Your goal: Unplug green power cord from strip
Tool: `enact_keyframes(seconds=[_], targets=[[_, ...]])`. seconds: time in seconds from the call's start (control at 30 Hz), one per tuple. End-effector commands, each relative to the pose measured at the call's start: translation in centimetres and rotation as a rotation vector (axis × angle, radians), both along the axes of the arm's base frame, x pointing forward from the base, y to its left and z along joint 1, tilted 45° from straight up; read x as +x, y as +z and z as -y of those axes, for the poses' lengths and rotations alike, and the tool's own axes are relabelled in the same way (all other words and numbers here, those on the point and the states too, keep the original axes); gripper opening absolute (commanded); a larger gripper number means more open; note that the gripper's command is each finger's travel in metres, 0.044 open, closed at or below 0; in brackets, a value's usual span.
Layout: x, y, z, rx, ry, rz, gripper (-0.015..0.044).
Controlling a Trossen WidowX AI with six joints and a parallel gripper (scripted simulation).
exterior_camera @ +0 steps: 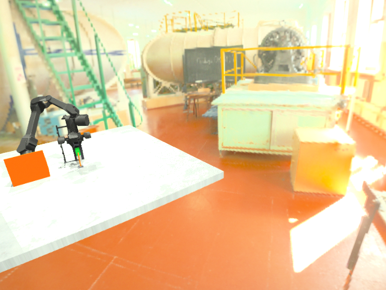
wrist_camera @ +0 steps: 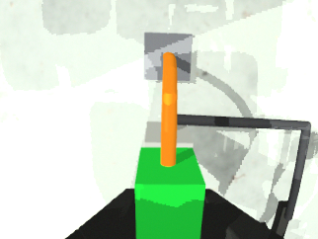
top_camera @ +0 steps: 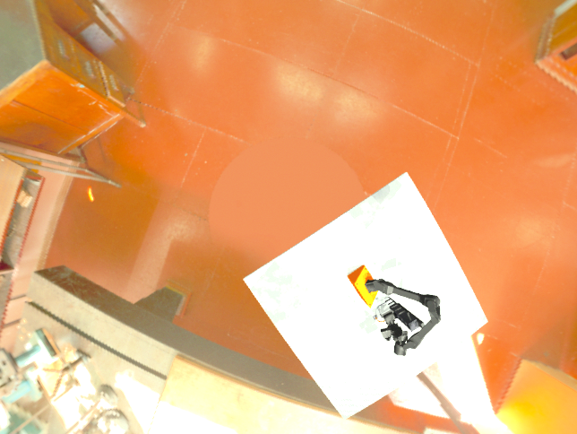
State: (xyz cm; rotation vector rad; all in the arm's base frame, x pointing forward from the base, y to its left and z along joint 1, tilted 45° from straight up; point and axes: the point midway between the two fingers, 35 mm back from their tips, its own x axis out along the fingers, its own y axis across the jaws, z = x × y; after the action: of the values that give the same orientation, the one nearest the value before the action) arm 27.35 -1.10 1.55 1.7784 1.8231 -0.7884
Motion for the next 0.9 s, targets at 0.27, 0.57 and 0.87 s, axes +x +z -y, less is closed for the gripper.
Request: enact_keyframes(seconds=[0.27,0.57,0.87], targets=[[-0.1,-2.2,3.3,-0.047,-0.009,-0.002,0.0],[-0.3,-3.0,4.5,-0.047,-0.01,-0.003,0.0],[-0.4,-2.8,3.9,-0.041,-0.011,-0.006,0.021]])
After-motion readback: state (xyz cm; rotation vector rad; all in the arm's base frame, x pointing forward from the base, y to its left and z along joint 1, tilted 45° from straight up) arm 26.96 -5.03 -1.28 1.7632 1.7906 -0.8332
